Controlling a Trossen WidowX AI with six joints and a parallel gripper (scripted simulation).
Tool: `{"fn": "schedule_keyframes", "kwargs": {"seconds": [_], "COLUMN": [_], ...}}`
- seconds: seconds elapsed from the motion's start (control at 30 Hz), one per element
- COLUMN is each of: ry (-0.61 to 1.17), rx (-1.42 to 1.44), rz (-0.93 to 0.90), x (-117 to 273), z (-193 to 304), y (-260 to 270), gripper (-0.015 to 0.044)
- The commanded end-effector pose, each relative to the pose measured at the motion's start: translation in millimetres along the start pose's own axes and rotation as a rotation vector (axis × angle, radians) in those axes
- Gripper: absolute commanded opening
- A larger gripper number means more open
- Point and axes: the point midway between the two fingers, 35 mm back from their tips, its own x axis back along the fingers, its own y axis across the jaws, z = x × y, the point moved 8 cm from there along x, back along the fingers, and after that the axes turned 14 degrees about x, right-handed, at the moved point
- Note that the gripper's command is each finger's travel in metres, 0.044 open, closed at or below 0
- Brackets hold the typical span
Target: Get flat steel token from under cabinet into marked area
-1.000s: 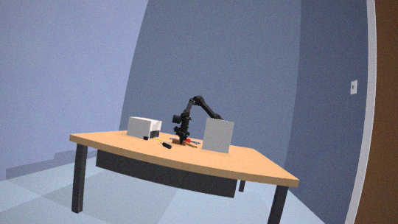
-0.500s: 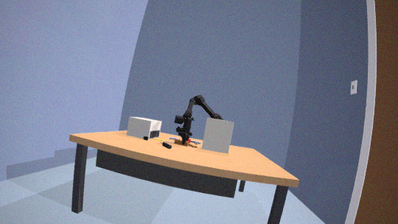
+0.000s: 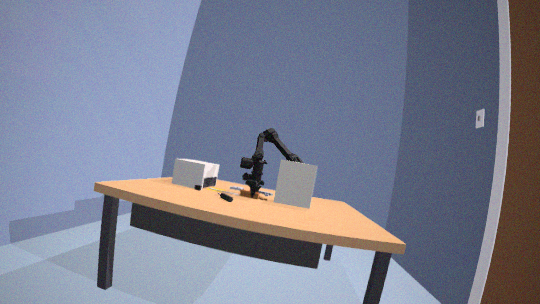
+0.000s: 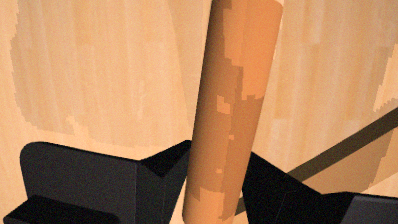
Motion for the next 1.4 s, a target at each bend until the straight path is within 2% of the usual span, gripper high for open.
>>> {"fn": "schedule_keyframes", "kwargs": {"seconds": [0.0,1.37], "ry": [0.007,0.005], "rx": [0.003,-0.184], "rz": [0.000,-0.002], "x": [-1.0,3.1], "z": [7.9,-1.3], "y": [2.0,21.2], "gripper": [0.0000,0.0000]}}
